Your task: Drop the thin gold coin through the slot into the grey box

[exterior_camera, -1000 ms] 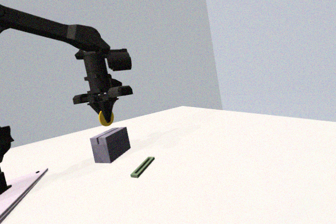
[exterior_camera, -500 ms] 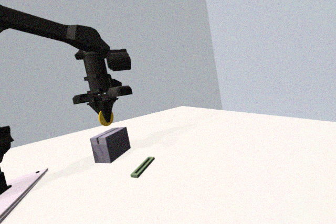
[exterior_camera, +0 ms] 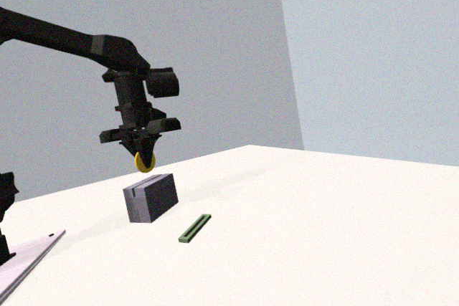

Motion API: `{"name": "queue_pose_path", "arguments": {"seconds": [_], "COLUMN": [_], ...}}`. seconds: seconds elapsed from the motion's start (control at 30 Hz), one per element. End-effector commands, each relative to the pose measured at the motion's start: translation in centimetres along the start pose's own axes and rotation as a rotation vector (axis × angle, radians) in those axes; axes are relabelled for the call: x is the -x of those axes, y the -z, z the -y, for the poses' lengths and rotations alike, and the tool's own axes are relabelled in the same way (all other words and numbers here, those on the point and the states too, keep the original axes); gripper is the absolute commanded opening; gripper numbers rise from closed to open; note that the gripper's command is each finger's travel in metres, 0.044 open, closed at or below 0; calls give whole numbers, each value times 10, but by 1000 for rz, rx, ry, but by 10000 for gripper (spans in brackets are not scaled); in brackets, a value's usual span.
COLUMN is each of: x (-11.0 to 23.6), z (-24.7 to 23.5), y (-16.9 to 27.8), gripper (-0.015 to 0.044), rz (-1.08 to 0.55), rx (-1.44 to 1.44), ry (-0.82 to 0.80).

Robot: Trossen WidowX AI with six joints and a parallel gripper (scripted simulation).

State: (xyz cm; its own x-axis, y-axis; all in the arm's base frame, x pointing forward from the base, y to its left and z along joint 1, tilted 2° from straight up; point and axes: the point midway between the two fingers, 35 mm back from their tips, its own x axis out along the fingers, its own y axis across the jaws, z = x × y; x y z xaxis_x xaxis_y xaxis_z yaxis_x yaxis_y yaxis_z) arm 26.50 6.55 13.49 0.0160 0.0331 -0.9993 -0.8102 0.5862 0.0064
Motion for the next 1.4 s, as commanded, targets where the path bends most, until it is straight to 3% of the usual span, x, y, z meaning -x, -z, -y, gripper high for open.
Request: {"name": "queue_pose_path", "arguments": {"seconds": [0.0,0.93,1.13,1.37], "x": [-3,-18,-15,-15], "z": [0,-1,0,0], "y": [1,1,1,1], "gripper": [0,0,157,161], "rz": [-1,-1,0,0], "rx": [2,-1,1,1], "ry": [-1,-1,0,0]}}
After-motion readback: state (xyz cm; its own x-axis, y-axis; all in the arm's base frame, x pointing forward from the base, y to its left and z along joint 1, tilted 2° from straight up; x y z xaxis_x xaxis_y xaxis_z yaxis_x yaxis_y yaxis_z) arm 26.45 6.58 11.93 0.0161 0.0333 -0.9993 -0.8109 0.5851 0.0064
